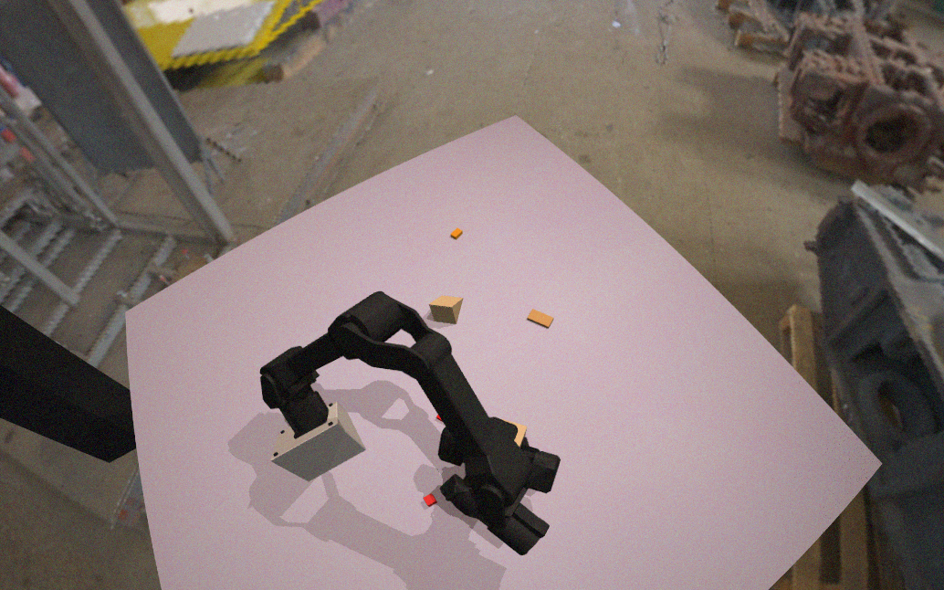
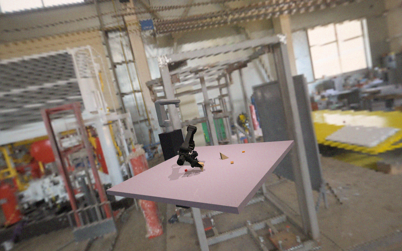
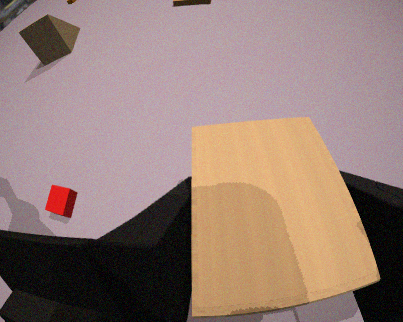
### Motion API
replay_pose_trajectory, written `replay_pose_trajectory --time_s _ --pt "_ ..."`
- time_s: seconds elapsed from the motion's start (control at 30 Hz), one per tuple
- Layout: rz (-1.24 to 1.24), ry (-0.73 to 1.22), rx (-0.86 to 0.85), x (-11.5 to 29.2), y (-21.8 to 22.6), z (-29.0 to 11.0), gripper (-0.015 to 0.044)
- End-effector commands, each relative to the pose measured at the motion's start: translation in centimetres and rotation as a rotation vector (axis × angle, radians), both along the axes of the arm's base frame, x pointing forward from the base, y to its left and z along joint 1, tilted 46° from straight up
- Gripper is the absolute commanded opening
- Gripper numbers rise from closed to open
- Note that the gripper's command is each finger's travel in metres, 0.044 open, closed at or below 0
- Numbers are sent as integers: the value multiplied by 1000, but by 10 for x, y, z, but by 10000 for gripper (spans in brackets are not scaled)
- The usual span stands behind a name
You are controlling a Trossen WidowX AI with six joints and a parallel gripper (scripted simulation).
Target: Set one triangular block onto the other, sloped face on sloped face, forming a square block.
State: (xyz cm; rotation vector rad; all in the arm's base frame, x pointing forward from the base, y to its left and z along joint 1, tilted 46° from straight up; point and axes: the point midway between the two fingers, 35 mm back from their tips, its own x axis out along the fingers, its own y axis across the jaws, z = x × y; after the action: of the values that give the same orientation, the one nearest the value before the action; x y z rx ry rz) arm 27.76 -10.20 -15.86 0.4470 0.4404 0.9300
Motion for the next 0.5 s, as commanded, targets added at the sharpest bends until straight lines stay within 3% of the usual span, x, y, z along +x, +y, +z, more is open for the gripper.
replay_pose_trajectory --time_s 0.0,0.17,0.47 --pt "0 2 0 0 0 0 315" --pt "0 2 0 0 0 0 440" --pt "0 2 0 0 0 0 440"
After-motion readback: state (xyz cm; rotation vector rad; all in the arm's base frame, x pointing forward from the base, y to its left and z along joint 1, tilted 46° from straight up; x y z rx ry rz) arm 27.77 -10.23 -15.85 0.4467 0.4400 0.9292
